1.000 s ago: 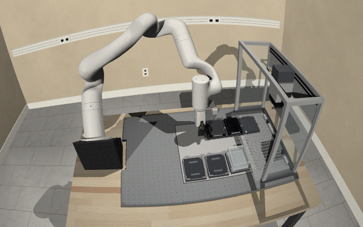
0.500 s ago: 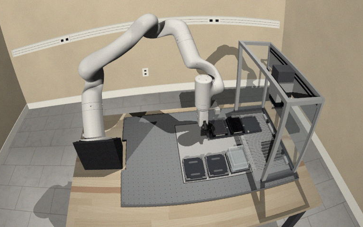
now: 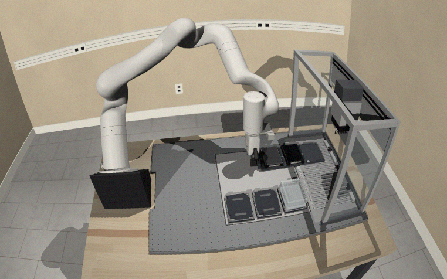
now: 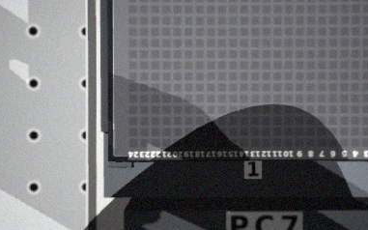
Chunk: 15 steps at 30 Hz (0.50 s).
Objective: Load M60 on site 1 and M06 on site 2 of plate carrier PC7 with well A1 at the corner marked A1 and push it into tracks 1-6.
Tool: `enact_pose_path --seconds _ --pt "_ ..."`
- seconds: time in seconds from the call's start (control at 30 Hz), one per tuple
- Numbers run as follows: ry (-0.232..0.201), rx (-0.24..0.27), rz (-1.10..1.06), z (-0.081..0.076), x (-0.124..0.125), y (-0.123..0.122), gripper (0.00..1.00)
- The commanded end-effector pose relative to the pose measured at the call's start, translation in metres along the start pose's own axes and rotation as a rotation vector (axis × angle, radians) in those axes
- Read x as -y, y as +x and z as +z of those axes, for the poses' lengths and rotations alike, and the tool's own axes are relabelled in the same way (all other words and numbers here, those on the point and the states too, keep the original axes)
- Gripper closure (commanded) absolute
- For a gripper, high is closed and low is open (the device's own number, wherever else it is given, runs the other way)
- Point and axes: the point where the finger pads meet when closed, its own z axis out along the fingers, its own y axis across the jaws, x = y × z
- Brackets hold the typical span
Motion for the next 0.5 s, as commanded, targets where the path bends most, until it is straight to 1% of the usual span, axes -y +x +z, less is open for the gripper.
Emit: enact_pose_path --seconds 0.0,0.47 --pt "0.0 -0.002 0.0 -0.001 0.0 0.004 0.18" --pt "0.0 -0.002 0.0 -0.001 0.0 0.018 0.18"
